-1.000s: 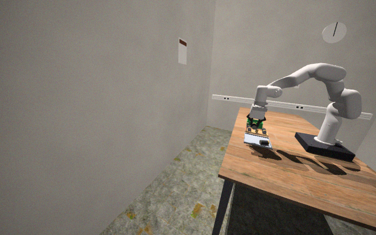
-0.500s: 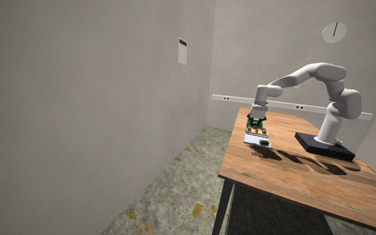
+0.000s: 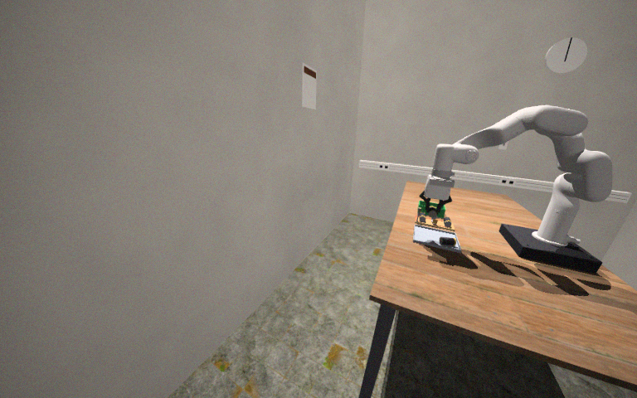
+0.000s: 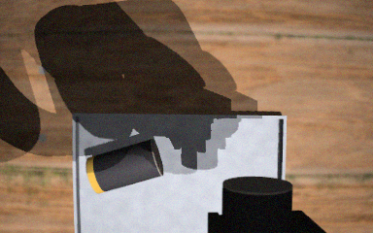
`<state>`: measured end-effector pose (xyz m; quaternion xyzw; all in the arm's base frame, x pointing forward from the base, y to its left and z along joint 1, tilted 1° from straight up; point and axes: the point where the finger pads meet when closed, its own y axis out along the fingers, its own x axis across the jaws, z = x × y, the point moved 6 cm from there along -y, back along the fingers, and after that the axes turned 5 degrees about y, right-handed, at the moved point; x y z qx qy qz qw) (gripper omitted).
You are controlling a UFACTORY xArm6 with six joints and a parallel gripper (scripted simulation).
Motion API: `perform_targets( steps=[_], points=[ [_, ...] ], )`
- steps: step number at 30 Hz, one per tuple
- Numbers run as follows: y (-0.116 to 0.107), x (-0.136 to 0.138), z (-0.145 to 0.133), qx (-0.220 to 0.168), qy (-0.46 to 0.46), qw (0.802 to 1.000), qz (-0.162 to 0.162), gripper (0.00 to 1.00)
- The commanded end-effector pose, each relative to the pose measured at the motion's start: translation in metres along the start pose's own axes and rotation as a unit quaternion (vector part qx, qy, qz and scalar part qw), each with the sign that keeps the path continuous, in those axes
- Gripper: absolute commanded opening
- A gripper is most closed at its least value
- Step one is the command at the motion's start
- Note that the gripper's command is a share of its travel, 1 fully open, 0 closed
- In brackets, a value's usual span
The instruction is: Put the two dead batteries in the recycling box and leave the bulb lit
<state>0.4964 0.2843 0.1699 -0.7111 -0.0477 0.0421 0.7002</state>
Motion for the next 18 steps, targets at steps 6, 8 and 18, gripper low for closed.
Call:
perform_targets(
  steps=[6, 8, 18],
  points=[
    [-0.002, -0.013, -0.090, 0.002, -0.001, 1.000, -0.004, 0.28],
    [-0.002, -0.016, -0.111, 0.002, -0.001, 1.000, -0.004, 0.28],
    [-0.002, -0.029, -0.192, 0.002, -0.001, 1.000, -0.004, 0.28]
  ],
)
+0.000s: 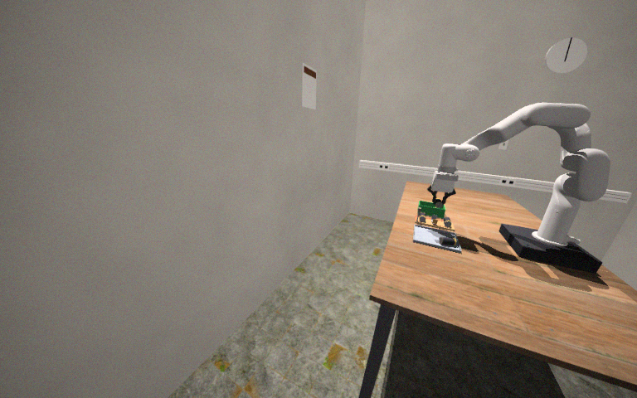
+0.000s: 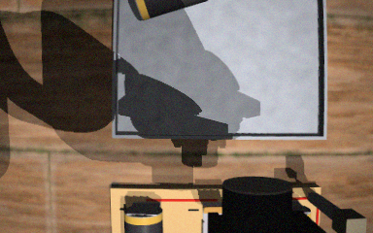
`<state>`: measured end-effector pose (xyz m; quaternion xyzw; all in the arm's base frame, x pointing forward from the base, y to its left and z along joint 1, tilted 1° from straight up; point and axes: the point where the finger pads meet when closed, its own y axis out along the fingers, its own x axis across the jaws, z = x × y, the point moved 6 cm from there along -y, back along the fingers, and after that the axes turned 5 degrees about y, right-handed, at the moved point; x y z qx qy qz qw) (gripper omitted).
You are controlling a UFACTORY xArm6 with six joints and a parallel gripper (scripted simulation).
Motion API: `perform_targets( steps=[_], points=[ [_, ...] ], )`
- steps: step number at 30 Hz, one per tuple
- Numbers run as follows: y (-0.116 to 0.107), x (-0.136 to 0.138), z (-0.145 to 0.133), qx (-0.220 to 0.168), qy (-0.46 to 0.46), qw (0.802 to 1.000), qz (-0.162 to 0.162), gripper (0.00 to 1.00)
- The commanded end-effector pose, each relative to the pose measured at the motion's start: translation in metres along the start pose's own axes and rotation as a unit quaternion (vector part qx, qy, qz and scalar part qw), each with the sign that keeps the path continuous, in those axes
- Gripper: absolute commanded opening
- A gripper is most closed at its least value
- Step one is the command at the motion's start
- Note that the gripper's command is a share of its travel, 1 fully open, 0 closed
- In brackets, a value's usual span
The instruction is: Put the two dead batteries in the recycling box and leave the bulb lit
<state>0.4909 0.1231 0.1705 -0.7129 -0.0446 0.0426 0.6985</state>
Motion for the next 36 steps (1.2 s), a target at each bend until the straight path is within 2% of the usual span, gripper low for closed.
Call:
perform_targets(
  steps=[1, 5, 32, 36],
  points=[
    [-0.003, -0.004, -0.039, 0.004, -0.002, 1.000, -0.006, 0.28],
    [-0.003, -0.006, -0.051, 0.004, -0.002, 1.000, -0.006, 0.28],
    [0.002, -0.006, -0.051, 0.004, -0.003, 1.000, -0.006, 0.28],
    [0.051, -0.005, -0.051, 0.004, -0.003, 1.000, -0.006, 0.28]
  ],
)
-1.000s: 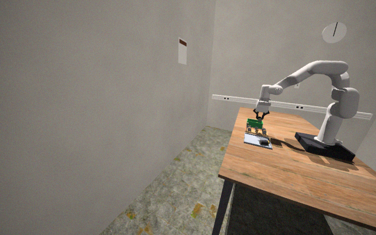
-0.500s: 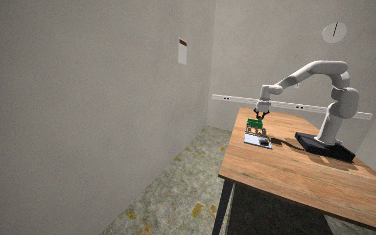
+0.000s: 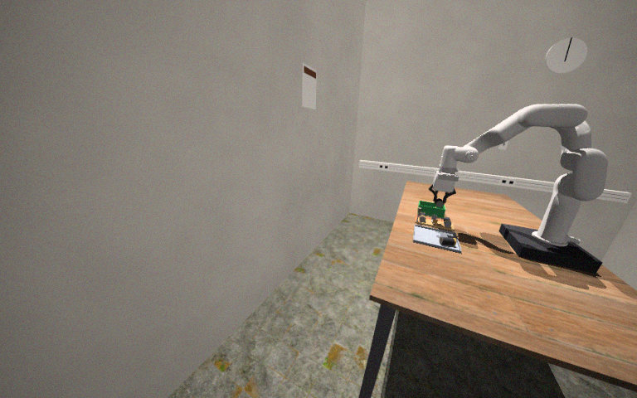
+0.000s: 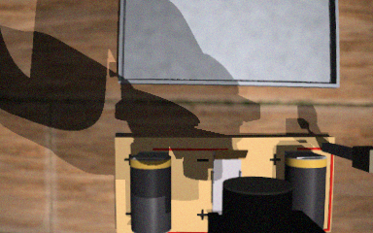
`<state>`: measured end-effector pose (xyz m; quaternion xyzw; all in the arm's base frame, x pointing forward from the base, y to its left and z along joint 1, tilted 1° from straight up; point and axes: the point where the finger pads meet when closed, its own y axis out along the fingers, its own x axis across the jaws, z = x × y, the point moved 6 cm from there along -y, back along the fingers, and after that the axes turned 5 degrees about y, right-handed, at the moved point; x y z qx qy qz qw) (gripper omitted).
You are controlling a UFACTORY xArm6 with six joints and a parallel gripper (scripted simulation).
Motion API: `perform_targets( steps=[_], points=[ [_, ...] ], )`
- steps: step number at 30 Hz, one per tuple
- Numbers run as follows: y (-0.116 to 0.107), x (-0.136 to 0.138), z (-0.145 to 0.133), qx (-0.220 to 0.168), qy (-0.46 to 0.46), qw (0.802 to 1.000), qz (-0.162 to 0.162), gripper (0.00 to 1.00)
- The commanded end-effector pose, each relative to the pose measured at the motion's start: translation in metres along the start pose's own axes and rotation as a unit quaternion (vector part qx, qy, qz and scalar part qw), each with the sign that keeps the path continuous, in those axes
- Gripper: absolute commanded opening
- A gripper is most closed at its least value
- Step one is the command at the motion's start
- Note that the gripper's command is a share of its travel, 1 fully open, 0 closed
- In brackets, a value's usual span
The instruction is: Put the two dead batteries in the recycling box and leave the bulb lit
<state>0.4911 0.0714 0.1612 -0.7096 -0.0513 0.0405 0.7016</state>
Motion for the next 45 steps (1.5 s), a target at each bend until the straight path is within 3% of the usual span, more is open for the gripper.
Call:
perform_targets(
  steps=[1, 45],
  points=[
    [0.0502, 0.0002, 0.0000, 0.000, 0.000, 1.000, 0.000, 0.28],
    [0.0557, 0.0021, -0.0001, 0.000, 0.000, 1.000, 0.000, 0.28]
  ],
)
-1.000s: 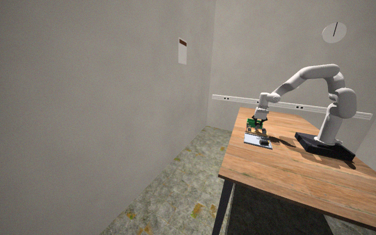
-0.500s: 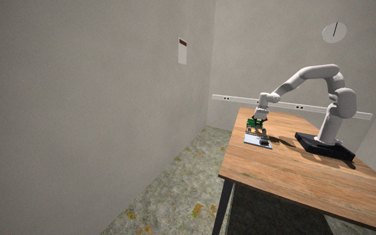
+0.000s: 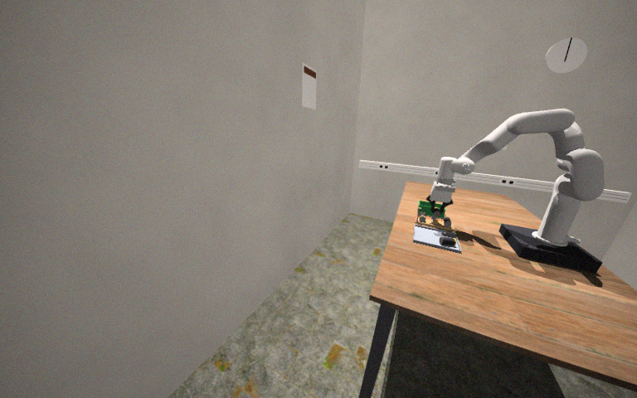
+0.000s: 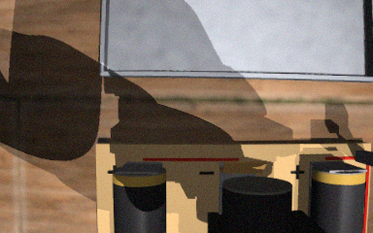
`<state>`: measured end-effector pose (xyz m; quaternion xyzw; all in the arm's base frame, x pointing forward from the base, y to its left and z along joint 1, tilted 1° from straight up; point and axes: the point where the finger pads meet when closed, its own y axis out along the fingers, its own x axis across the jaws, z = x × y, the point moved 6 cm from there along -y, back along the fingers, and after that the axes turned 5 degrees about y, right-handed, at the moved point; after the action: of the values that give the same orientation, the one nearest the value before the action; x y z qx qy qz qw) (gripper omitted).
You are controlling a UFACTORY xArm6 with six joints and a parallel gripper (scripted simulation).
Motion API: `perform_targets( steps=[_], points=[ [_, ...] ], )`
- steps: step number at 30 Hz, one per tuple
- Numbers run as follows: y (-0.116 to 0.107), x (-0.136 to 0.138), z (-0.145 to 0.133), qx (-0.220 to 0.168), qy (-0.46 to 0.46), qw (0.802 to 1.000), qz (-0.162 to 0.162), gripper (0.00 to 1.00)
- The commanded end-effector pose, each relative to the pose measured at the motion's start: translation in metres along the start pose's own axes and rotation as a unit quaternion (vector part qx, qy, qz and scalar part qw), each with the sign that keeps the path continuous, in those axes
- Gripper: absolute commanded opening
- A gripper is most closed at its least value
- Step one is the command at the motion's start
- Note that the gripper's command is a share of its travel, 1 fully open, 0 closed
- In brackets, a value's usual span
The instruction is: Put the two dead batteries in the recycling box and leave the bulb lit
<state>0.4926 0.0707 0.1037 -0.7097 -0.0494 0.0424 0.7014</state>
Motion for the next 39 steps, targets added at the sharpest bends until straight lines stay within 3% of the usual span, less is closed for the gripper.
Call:
perform_targets(
  steps=[1, 39],
  points=[
    [-0.002, 0.001, 0.000, 0.000, 0.000, 1.000, -0.002, 0.28],
    [0.015, 0.002, 0.000, 0.000, 0.000, 1.000, -0.002, 0.28]
  ],
)
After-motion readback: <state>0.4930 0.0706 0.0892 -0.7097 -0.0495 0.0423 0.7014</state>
